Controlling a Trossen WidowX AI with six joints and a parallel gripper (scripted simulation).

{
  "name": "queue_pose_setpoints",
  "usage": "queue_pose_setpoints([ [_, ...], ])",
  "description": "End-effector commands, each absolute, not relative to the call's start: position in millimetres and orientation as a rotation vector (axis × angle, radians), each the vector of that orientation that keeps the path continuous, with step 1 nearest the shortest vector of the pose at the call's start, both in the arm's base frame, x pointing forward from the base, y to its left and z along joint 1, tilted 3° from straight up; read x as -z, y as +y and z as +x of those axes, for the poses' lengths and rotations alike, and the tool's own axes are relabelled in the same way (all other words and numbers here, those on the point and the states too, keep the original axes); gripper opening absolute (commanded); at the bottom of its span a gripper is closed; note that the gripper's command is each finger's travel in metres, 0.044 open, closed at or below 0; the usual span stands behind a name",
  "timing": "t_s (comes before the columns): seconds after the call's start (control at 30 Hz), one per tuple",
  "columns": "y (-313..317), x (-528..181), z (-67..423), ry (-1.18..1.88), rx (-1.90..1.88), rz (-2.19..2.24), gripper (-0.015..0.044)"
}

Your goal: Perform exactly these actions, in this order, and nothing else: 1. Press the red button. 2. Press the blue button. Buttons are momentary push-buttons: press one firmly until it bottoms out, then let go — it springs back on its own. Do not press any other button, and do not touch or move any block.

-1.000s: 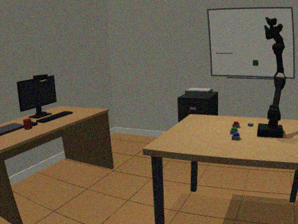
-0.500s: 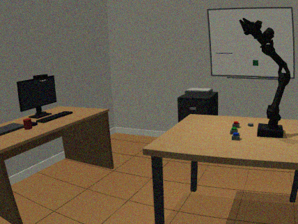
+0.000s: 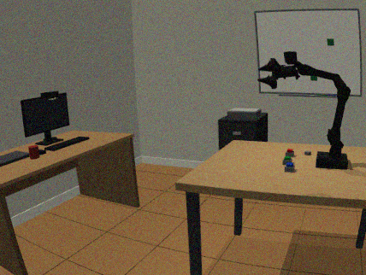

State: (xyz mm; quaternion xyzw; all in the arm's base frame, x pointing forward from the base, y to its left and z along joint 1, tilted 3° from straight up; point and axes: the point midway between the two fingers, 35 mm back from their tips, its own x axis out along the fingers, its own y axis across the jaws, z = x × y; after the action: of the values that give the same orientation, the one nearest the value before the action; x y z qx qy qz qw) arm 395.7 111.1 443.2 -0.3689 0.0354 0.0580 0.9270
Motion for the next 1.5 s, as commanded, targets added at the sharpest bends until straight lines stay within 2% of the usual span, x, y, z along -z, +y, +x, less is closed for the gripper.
queue_pose_setpoints([
  [0.0,74,-379,416,0.315,-0.121,-0.746,0.0400],
  [0.23,-14,-252,409,0.838,-0.095,-0.607,0.0400],
  [0.37,-62,-186,374,1.155,-0.063,-0.437,0.0400],
  [0.5,-101,-133,315,1.484,-0.019,-0.179,0.0400],
  [0.57,-107,-123,299,1.560,-0.007,-0.107,0.0400],
  [0.7,-108,-123,298,1.563,-0.007,-0.103,0.0400],
  [0.9,-111,-63,298,1.564,-0.007,-0.103,0.0242],
  [1.17,-111,-61,298,1.564,-0.007,-0.103,0.0032],
  [1.47,-112,-61,298,1.564,-0.007,-0.103,0.0020],
])
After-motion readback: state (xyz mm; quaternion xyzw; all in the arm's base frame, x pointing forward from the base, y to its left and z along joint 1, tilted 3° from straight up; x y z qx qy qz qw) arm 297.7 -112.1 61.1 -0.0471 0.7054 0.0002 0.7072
